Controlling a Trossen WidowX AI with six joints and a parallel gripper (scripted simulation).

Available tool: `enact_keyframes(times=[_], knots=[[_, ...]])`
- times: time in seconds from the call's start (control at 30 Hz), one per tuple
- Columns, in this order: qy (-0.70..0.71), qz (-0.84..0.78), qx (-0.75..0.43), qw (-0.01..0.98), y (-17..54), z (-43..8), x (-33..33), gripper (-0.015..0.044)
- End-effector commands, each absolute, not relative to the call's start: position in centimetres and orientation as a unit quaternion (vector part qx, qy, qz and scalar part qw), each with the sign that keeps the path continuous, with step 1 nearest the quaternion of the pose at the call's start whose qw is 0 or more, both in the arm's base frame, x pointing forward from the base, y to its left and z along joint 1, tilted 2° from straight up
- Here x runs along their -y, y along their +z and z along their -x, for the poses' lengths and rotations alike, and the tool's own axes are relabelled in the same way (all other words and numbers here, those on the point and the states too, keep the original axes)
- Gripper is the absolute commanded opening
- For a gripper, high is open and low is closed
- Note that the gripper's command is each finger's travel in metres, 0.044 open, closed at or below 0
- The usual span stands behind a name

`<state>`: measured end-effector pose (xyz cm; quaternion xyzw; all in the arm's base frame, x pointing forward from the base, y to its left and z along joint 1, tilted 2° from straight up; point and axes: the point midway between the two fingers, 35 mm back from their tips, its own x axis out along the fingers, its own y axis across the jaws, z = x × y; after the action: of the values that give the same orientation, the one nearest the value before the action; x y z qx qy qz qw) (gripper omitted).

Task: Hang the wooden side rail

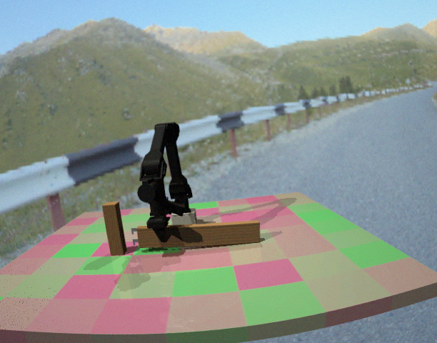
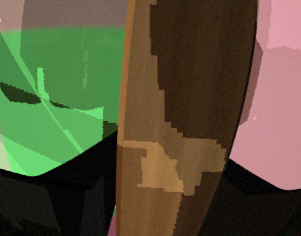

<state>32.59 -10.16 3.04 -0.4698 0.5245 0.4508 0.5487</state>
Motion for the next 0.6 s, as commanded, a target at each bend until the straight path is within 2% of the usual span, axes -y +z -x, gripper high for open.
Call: enact_keyframes(times=[0.0, 0.57], knots=[[0.447, 0.474, -0.522, 0.55, 3.33, -32.85, 10.36, 0.0], [0.447, 0.474, -0.522, 0.55, 3.13, -32.64, 10.52, 0.0]])
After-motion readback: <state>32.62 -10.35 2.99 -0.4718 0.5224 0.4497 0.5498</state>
